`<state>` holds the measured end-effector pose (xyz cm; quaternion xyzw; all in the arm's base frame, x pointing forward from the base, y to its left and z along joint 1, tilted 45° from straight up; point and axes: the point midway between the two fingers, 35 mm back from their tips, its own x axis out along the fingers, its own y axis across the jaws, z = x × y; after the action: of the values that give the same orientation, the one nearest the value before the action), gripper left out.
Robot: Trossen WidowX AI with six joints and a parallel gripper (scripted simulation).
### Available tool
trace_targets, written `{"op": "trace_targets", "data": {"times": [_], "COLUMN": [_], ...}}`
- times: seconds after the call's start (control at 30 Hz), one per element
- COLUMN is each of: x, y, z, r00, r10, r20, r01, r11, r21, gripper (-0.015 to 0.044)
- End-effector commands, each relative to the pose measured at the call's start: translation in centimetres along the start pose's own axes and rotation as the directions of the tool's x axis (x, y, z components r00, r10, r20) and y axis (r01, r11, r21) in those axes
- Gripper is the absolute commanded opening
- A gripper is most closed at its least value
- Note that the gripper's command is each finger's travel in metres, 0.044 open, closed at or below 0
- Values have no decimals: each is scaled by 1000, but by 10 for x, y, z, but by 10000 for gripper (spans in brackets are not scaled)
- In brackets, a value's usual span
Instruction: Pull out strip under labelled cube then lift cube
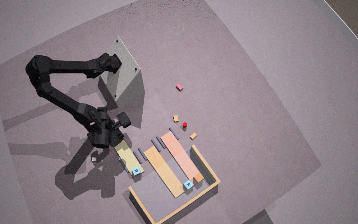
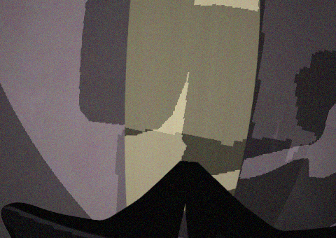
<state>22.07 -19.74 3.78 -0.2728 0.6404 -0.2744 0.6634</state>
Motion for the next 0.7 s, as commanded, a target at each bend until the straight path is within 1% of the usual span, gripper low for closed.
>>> {"op": "trace_targets", "data": {"times": [0.0, 0.6, 0.63, 0.67], "x": [4, 4, -1, -6], "y": [2, 2, 0, 0], "z": [-12, -12, 0, 1], "r00": [999, 999, 1000, 1000], "r10": [4, 4, 1, 3], "r20": [-35, -35, -2, -6], "r01": [-4, -4, -1, -3], "r11": [1000, 1000, 1000, 1000], "r21": [-9, -9, 0, -1], "gripper": [0, 0, 0, 0]}}
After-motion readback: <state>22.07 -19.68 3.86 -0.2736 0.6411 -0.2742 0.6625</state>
